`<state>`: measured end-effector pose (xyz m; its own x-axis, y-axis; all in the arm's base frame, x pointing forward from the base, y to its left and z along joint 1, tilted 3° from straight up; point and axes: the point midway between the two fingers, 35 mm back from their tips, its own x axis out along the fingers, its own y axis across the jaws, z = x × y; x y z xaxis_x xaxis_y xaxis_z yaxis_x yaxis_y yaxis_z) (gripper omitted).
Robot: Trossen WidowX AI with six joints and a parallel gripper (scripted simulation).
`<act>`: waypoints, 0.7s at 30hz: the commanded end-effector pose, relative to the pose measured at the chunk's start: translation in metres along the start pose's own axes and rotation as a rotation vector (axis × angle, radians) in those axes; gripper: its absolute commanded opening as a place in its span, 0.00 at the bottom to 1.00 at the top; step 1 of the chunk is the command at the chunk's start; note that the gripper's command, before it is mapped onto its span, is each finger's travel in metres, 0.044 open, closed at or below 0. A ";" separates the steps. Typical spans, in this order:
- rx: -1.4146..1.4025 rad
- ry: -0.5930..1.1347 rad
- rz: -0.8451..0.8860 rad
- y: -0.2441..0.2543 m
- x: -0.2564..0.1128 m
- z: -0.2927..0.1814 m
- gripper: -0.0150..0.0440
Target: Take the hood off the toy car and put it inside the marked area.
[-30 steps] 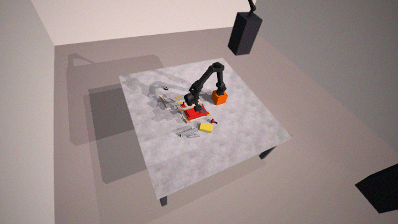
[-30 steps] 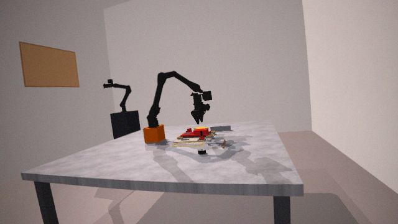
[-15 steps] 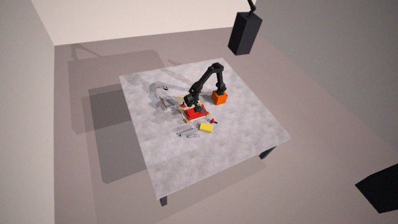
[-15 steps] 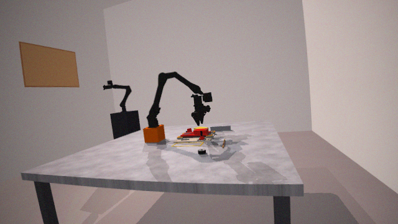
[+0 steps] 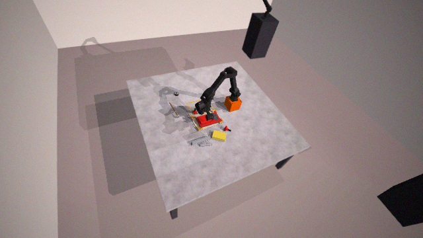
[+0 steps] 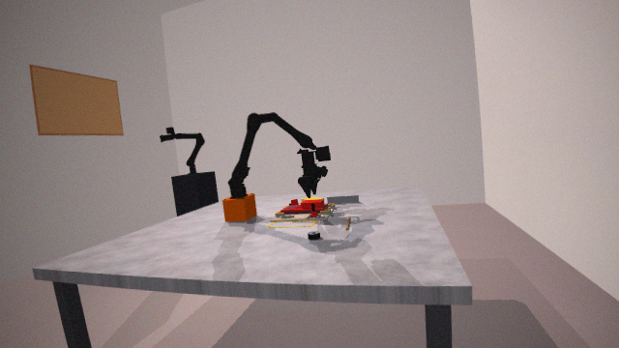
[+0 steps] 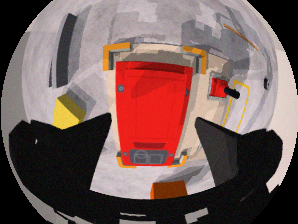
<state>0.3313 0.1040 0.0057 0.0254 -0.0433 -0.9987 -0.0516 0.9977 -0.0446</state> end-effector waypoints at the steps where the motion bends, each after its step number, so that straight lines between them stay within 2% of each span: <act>1: -0.003 0.003 0.002 0.000 0.004 -0.001 1.00; 21: -0.003 0.003 0.002 0.000 0.019 -0.001 1.00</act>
<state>0.3316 0.1028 -0.0105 0.0252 -0.0434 -0.9987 -0.0516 0.9977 -0.0447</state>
